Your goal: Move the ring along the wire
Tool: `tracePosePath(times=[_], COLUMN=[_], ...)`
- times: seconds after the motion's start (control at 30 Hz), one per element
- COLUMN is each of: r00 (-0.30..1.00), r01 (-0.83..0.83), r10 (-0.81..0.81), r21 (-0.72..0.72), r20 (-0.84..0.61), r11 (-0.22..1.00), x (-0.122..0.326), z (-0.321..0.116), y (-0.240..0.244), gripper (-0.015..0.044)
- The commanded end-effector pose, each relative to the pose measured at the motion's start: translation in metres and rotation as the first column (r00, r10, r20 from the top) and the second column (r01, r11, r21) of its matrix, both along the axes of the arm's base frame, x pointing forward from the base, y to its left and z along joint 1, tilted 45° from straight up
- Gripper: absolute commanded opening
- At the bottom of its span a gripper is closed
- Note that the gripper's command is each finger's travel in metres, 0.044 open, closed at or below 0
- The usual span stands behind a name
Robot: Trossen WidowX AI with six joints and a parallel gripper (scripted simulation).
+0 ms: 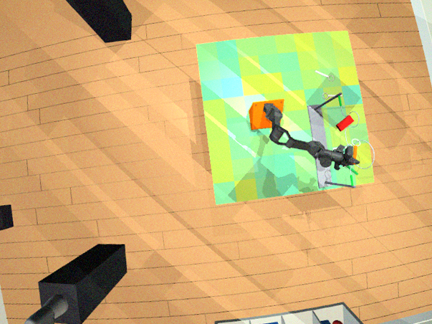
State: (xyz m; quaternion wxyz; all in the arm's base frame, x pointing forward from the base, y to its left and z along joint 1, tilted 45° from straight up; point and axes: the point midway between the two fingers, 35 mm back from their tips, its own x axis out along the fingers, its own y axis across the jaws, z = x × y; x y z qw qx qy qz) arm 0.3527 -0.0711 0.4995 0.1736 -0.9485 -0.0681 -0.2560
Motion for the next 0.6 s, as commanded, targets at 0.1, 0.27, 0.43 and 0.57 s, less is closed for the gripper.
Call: tracePosePath(times=[0.1, 0.27, 0.43, 0.57], r00=[1.000, 1.000, 1.000, 1.000], r01=[-0.002, -0.002, -0.002, -0.003], r10=[0.003, 0.002, 0.002, 0.003], r21=[-0.062, -0.072, -0.055, -0.019], r20=[0.008, 0.010, 0.009, 0.006], r11=[0.998, 0.997, 0.998, 1.000], x=[0.001, 0.001, 0.002, 0.003], z=[0.000, -0.001, -0.002, -0.004], y=[-0.001, -0.004, -0.011, -0.018], gripper=[-0.0150, -0.0150, -0.0150, -0.0150])
